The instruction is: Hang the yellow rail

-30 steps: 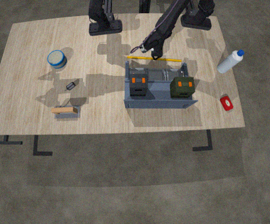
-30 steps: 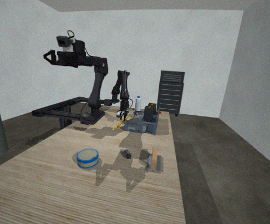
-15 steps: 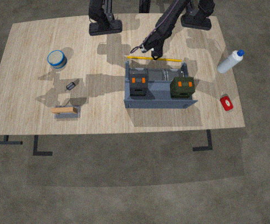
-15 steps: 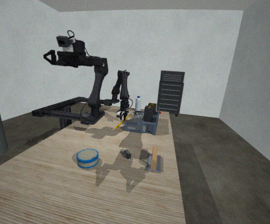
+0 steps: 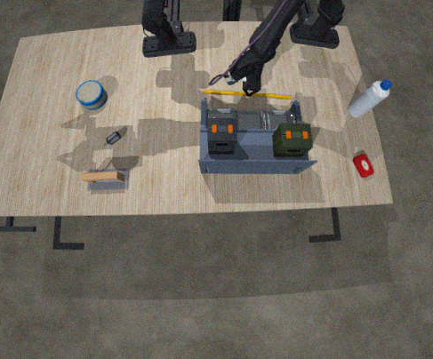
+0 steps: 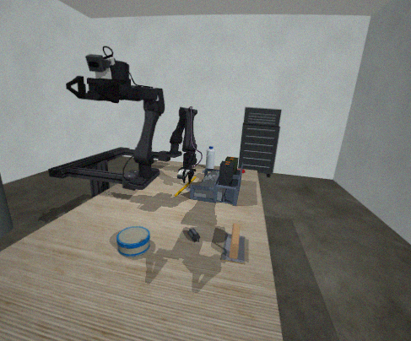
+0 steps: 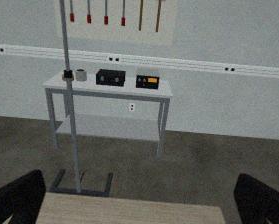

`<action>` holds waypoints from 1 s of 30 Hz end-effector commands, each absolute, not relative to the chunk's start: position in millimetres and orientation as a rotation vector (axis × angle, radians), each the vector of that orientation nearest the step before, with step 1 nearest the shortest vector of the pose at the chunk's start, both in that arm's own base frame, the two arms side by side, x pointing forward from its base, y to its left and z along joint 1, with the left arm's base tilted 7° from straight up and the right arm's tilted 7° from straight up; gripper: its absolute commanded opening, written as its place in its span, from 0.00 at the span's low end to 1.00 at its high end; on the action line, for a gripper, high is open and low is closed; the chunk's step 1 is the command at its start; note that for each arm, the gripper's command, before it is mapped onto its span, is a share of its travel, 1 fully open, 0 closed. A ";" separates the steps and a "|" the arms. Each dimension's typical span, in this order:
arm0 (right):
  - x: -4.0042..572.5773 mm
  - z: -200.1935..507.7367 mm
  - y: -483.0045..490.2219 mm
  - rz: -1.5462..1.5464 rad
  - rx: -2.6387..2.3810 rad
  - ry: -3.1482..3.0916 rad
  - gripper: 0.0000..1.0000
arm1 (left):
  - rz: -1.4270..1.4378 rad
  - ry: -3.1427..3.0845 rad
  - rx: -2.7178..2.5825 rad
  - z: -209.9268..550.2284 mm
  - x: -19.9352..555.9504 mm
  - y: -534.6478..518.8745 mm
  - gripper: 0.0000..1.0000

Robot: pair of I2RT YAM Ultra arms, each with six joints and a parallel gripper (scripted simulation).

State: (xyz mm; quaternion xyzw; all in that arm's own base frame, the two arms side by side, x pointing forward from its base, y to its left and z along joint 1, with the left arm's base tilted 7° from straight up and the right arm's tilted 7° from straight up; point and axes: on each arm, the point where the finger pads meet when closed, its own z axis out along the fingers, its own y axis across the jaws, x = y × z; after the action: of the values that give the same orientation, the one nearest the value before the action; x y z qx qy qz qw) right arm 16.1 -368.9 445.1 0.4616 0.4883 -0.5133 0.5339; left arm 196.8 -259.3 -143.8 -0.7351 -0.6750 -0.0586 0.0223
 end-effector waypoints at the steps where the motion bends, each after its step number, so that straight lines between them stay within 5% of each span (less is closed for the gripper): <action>1: 9.1 456.1 -362.4 -1.243 1.111 1.136 1.00 | -0.172 -2.107 -2.327 -132.1 203.1 -275.1 0.36; 30: 9.1 456.1 -362.4 -1.243 1.111 1.136 1.00 | -0.172 -2.098 -2.327 -134.0 201.5 -278.1 0.36</action>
State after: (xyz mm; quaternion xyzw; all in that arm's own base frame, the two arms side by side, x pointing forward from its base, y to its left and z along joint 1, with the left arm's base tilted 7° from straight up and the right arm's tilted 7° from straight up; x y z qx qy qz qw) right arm 16.1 -368.9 445.1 0.4616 0.4882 -0.5133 0.5339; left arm 196.6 -258.9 -143.8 -0.7351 -0.6750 -0.0588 0.0233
